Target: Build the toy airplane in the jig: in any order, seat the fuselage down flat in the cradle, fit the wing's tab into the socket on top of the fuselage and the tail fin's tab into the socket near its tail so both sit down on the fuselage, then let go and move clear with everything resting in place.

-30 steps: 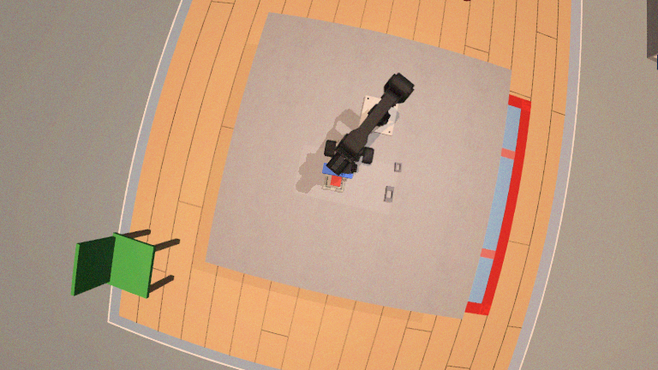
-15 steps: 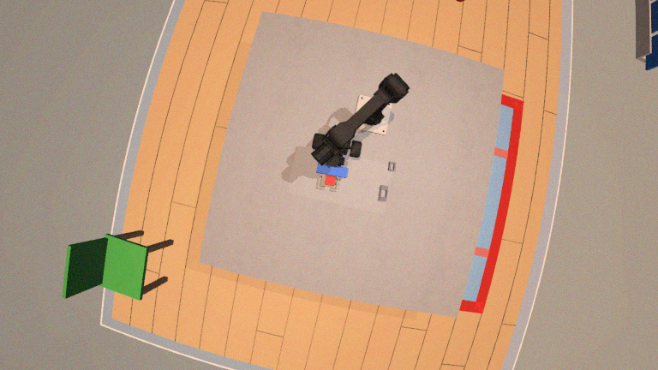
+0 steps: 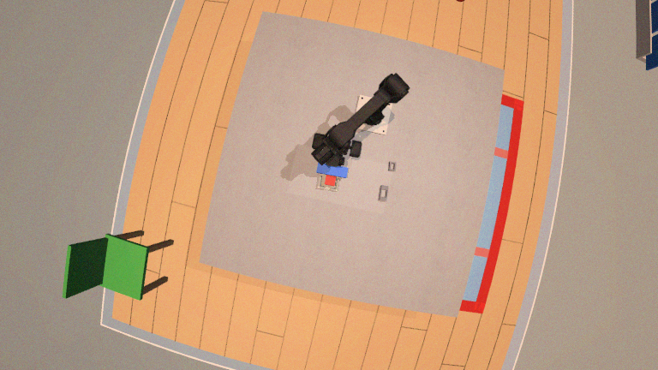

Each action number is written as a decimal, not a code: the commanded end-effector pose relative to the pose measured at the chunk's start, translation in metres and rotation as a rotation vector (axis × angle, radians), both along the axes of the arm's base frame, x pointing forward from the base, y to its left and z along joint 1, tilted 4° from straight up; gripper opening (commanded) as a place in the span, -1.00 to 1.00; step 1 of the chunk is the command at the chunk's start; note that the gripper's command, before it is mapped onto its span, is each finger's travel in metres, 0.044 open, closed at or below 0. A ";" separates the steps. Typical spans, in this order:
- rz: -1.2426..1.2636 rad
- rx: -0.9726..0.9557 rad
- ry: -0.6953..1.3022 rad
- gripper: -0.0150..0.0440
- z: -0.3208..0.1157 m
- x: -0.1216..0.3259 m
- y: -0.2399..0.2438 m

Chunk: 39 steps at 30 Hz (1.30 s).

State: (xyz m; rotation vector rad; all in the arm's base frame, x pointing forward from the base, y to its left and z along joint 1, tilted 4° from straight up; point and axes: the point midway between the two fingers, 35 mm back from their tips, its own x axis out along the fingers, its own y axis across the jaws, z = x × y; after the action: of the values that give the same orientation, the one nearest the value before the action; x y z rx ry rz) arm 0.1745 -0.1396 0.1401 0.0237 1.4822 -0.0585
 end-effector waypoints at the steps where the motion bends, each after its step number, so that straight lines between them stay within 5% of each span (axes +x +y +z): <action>1: 0.004 0.003 -0.004 -0.27 0.000 0.001 0.001; 33: 0.004 0.003 -0.004 -0.27 -0.040 0.005 0.000; 39: 0.008 -0.003 -0.004 -0.47 -0.038 0.005 -0.001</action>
State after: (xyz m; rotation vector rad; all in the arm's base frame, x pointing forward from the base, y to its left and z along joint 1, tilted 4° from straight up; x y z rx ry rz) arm 0.1792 -0.1403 0.1017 0.0157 1.4788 -0.0537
